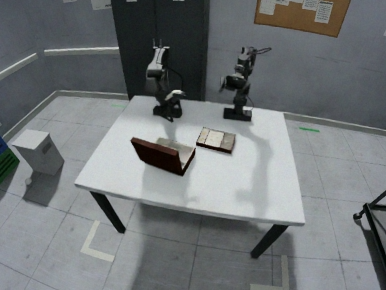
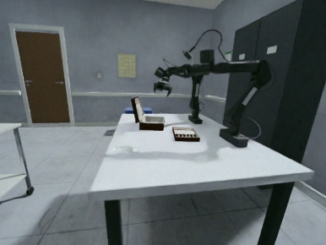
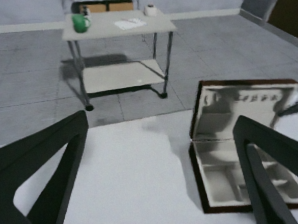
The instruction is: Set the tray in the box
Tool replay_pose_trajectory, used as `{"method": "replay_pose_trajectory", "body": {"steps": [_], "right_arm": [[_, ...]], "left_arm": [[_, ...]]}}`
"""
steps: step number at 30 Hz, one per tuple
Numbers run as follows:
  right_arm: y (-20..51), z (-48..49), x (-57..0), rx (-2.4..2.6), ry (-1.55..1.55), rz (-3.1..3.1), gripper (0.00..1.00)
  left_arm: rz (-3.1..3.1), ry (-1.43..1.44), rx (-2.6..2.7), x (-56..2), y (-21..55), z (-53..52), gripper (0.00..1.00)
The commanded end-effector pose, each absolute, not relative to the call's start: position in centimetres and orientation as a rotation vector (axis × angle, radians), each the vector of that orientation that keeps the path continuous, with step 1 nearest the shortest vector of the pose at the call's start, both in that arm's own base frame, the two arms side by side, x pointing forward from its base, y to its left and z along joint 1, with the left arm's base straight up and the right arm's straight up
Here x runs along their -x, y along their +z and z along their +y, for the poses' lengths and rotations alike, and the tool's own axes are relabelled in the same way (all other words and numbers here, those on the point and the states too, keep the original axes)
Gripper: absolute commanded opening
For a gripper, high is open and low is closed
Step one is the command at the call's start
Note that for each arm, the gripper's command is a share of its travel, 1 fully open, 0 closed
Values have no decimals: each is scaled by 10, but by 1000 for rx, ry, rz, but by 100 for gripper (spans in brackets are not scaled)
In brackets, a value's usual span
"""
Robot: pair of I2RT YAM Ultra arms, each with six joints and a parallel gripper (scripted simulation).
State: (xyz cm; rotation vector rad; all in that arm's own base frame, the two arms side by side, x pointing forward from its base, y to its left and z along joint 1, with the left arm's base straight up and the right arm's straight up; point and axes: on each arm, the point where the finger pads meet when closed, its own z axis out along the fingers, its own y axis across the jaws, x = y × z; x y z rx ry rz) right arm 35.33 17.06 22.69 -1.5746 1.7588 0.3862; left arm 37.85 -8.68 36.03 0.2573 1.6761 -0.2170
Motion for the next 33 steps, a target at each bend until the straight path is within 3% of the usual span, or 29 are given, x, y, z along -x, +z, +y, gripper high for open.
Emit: {"method": "replay_pose_trajectory", "body": {"steps": [1,18,33], "right_arm": [[222,194,-340,1428,340,1831,100],[139,317,-218,1336,456,2017,100],[102,375,-150,1389,511,2063,100]], "left_arm": [[1576,-88,-87,-385,404,-37,100],[1548,1,8,-377,418,3,100],[1548,1,8,-377,418,3,100]]}}
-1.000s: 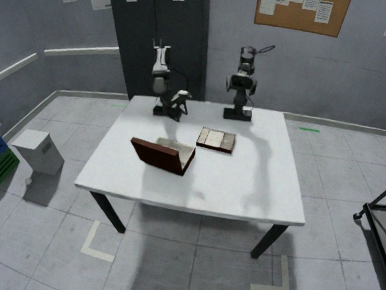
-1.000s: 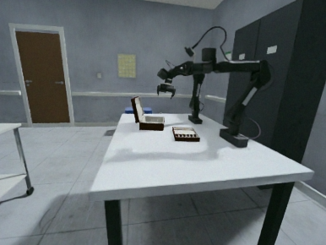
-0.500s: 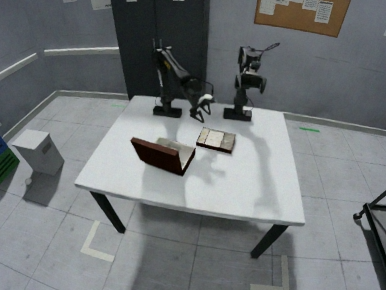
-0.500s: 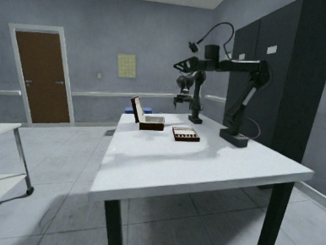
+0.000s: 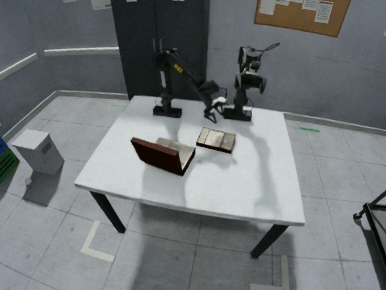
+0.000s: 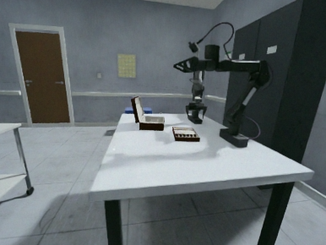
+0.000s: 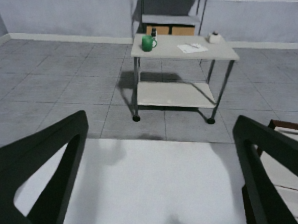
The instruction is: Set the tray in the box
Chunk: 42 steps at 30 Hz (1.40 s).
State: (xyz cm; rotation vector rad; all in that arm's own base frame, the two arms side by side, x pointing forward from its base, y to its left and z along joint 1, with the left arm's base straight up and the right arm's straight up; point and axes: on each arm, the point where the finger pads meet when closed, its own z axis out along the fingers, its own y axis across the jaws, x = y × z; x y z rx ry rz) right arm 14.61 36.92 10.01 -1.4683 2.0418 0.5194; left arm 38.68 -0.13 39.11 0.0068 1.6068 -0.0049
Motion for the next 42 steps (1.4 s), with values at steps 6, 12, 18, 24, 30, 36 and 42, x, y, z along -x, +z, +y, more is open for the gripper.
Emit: {"method": "replay_pose_trajectory", "body": {"steps": [6,12,18,24,30,36,42], "right_arm": [[101,375,-145,1422,514,2057,100],[101,375,-145,1422,514,2057,100],[92,369,-142,1475,471,2086,66],[75,358,-136,1610,362,2162,28],[54,363,-135,1838,183,2267,28],[38,371,-136,2002,62,2326,28],[31,376,-136,2061,23,2344,28]], "left_arm": [[1562,0,0,-381,411,1,100],[1562,0,0,-381,411,1,100],[1562,0,0,-381,411,1,100],[1562,0,0,-381,411,1,100],[1562,0,0,-381,411,1,100],[1562,0,0,-381,411,1,100],[1562,0,0,-381,411,1,100]]}}
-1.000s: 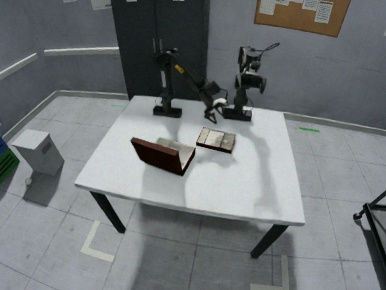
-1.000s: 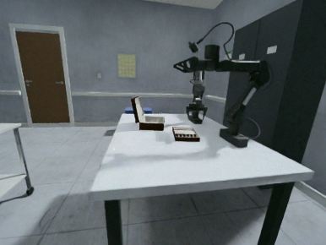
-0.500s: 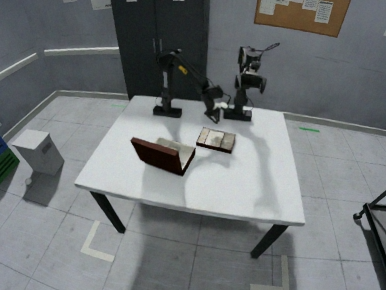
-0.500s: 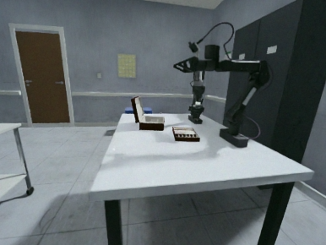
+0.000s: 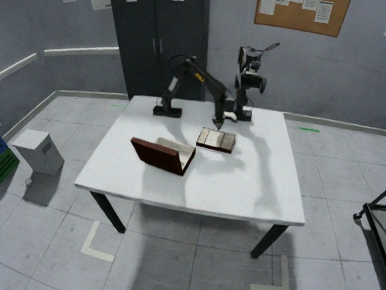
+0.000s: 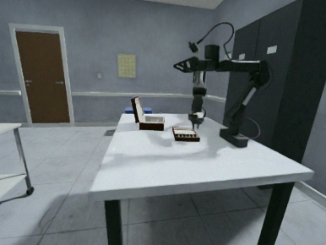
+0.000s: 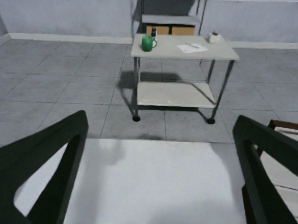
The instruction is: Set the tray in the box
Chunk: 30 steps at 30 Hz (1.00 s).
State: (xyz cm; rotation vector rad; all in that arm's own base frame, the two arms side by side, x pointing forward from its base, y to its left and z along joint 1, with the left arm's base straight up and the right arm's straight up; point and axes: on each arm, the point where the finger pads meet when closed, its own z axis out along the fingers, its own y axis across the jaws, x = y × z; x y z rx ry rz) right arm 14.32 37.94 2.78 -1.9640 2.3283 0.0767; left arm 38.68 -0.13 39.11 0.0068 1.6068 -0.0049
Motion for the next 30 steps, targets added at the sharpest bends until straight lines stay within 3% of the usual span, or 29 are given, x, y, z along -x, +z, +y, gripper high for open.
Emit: {"method": "replay_pose_trajectory", "body": {"steps": [1,7,20,30], "right_arm": [[29,378,-137,2074,15,2347,28],[19,385,-139,2080,6,2357,28],[-2,384,-138,2086,9,2347,12],[-1,383,-136,2079,6,2358,13]], "left_arm": [[1562,0,0,-381,411,1,100],[1562,0,0,-381,411,1,100],[1562,0,0,-381,411,1,100],[1562,0,0,-381,411,1,100]]}}
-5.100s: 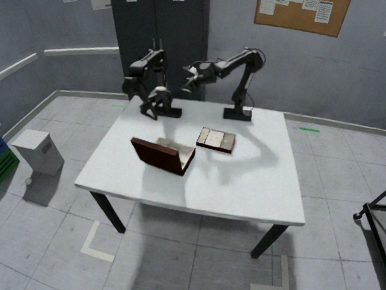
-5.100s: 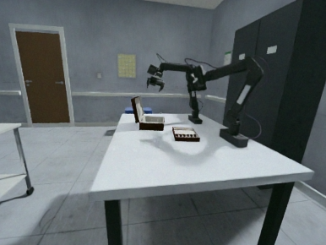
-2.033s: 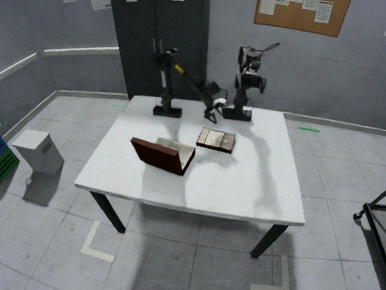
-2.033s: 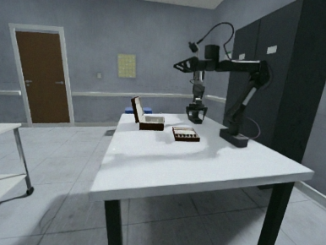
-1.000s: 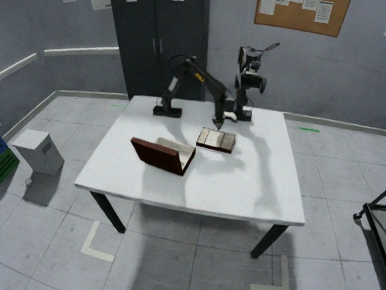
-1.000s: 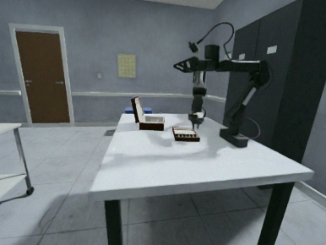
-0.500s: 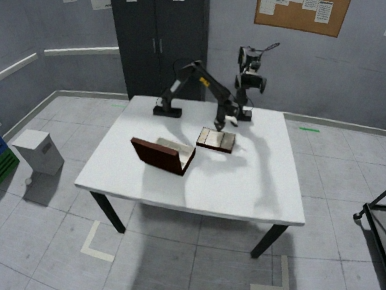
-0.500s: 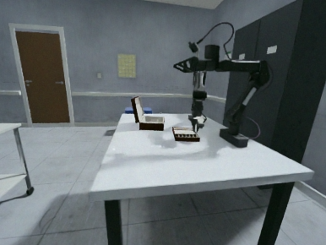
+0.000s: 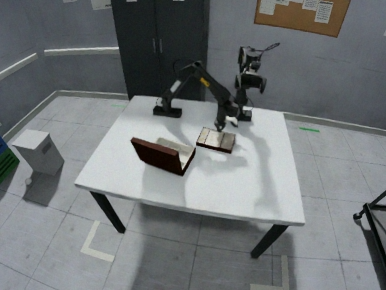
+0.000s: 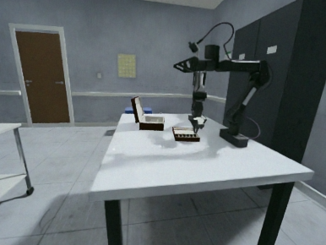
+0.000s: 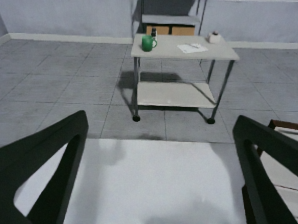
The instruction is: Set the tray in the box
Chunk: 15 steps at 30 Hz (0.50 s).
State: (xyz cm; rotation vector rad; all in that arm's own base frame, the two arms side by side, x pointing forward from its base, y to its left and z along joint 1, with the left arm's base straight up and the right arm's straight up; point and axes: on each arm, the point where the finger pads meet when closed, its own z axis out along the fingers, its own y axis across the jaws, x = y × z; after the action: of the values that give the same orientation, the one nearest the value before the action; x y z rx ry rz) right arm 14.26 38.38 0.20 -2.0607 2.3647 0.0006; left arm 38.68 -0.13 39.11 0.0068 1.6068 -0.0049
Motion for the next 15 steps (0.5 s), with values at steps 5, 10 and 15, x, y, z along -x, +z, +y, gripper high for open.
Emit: {"method": "replay_pose_trajectory", "body": {"steps": [5,10,15], "right_arm": [[1,384,-140,2074,6,2360,6],[1,383,-141,2078,0,2360,0],[9,386,-142,2071,9,2352,0]], "left_arm": [[1562,0,0,-381,411,1,100],[1562,0,0,-381,411,1,100],[1562,0,0,-381,411,1,100]]}}
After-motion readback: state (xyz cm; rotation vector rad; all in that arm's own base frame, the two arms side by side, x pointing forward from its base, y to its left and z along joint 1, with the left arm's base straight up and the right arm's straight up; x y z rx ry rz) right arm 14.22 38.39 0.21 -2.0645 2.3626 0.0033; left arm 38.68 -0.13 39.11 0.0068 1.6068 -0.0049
